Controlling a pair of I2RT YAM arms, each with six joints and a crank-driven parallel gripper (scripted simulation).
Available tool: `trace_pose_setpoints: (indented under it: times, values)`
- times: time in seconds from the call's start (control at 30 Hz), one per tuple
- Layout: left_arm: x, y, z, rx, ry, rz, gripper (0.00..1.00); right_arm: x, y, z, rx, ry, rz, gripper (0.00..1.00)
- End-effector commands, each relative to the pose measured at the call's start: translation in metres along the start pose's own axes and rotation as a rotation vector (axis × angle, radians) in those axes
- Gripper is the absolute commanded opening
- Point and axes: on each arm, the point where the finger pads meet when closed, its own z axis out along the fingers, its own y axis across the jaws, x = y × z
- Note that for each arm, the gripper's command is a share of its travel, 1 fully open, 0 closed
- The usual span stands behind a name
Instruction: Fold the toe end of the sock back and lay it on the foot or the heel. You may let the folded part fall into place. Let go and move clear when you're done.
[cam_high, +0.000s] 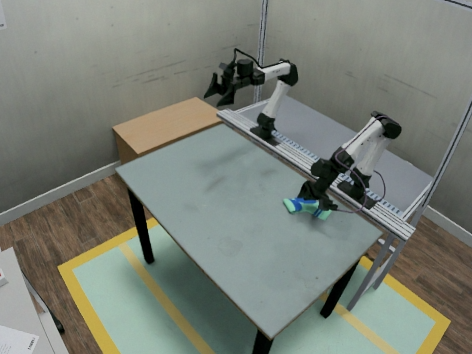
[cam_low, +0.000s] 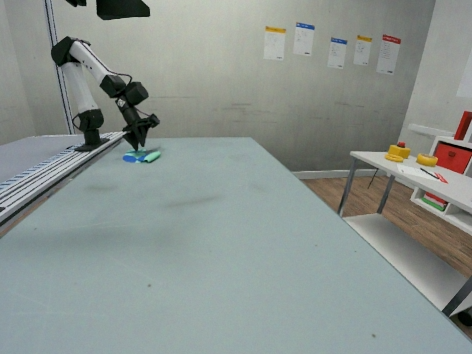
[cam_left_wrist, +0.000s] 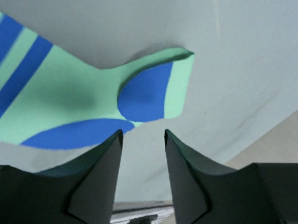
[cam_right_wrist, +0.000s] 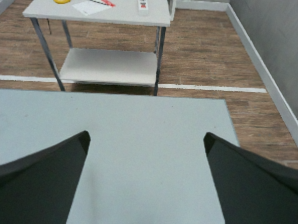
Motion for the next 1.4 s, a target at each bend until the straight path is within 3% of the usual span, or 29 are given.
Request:
trace_pose_setpoints:
  times: [0.0, 0.23, 0.37, 0.47, 0.97, 1.0, 1.37]
  values:
    - [-0.002, -0.007, -0.017, 0.004, 0.006, 0.003, 0.4, -0.007, -0.001, -0.001, 0.005, -0.018, 0.001, 1.0]
    - [-0.003, -0.015, -0.027, 0.038, 0.001, 0.003, 0.4, -0.007, -0.001, -0.001, 0.005, -0.018, 0.001, 1.0]
    - [0.002, 0.012, -0.019, -0.025, 0.011, 0.007, 0.4, -0.007, -0.001, -0.001, 0.005, -0.018, 0.001, 1.0]
    - [0.001, -0.006, -0.024, 0.015, 0.007, 0.01, 0.4, -0.007, -0.001, -0.001, 0.005, -0.018, 0.001, 1.0]
    - [0.0, -0.007, -0.025, 0.018, 0.007, 0.009, 0.4, -0.007, -0.001, -0.001, 0.005, -0.018, 0.001, 1.0]
    - [-0.01, -0.029, -0.032, 0.09, -0.033, 0.024, 0.4, -0.009, -0.002, -0.002, 0.006, -0.025, 0.001, 1.0]
    - [-0.033, -0.069, -0.046, 0.231, -0.106, 0.306, 0.4, -0.017, -0.005, -0.005, 0.018, -0.043, 0.005, 1.0]
